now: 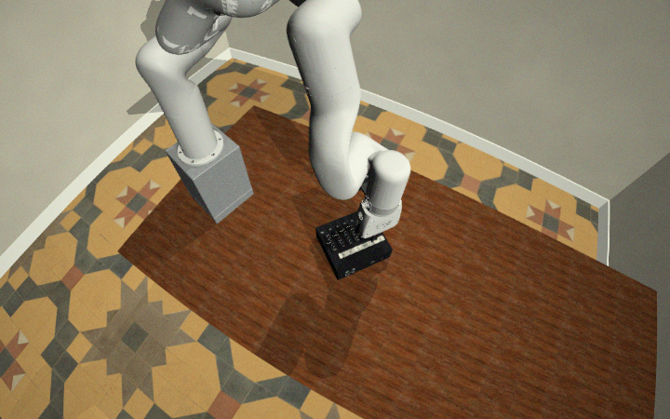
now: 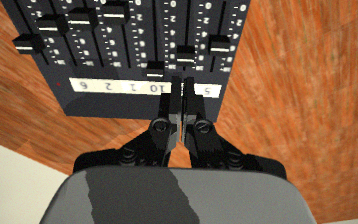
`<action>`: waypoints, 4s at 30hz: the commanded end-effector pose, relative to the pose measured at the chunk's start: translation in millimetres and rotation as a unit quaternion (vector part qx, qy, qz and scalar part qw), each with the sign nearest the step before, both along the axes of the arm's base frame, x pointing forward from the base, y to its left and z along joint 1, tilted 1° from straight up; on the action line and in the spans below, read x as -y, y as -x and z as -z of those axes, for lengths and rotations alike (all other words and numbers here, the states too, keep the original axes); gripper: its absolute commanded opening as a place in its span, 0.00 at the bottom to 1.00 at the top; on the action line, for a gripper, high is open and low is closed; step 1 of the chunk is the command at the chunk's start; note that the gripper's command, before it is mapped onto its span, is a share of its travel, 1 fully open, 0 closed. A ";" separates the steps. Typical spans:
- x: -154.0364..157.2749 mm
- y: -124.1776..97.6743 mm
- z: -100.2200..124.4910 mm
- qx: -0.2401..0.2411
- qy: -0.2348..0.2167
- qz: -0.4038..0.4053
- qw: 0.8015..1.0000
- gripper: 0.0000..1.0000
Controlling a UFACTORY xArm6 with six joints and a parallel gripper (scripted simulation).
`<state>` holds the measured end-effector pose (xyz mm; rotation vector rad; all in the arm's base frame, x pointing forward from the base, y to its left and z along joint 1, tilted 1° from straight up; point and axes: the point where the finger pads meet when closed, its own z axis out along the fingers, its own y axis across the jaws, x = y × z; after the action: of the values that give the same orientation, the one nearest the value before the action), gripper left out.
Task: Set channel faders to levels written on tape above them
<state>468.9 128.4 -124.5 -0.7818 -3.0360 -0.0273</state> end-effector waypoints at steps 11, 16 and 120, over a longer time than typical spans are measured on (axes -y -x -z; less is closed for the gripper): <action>-0.5 -1.8 -1.4 0.002 -0.001 0.000 1.000 0.00; -0.6 -2.1 -1.4 0.002 -0.001 0.000 1.000 0.00; -2.8 -0.5 10.5 0.002 -0.001 0.000 1.000 0.00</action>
<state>468.8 130.3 -136.4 -0.7819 -3.0361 -0.0274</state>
